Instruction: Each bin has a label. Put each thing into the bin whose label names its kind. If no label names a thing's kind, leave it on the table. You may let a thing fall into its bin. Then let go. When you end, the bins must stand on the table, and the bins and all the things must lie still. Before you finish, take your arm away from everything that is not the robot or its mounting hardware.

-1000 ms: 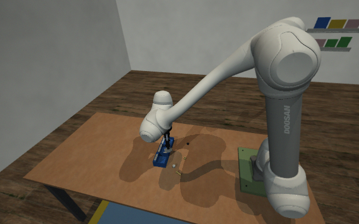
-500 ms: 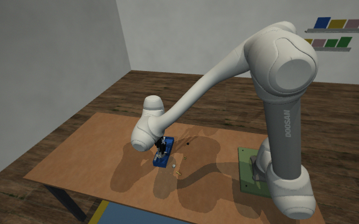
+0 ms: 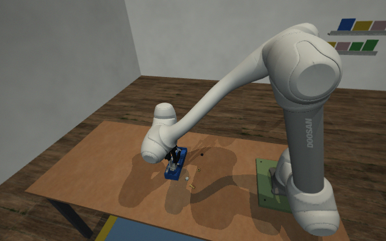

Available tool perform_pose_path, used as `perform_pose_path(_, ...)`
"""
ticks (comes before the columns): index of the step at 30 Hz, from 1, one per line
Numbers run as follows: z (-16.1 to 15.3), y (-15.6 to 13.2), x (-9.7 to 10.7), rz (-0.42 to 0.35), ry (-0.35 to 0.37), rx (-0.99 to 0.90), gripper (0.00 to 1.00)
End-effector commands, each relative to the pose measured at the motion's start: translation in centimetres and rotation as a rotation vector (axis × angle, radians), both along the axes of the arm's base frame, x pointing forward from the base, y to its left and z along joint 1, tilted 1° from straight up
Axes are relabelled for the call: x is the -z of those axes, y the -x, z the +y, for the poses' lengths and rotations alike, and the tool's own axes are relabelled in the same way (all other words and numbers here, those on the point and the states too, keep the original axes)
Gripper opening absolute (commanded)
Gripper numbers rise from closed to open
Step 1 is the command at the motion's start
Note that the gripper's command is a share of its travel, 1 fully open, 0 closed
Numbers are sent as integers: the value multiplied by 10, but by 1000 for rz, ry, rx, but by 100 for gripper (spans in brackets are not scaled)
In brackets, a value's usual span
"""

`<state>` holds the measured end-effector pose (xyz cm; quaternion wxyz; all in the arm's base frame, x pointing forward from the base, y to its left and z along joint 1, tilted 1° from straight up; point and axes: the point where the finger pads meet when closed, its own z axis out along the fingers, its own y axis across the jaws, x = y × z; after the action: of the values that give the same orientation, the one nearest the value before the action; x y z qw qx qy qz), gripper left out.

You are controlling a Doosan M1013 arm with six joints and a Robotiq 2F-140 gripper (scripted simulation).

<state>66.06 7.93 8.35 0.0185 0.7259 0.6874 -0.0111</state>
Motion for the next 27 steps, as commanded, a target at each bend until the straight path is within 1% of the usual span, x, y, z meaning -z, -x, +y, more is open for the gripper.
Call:
perform_pose_path(1,0,0,0,8,-16,-112,13)
perform_pose_path(16,0,0,0,8,-16,-112,13)
perform_pose_path(27,0,0,18,8,-16,-112,13)
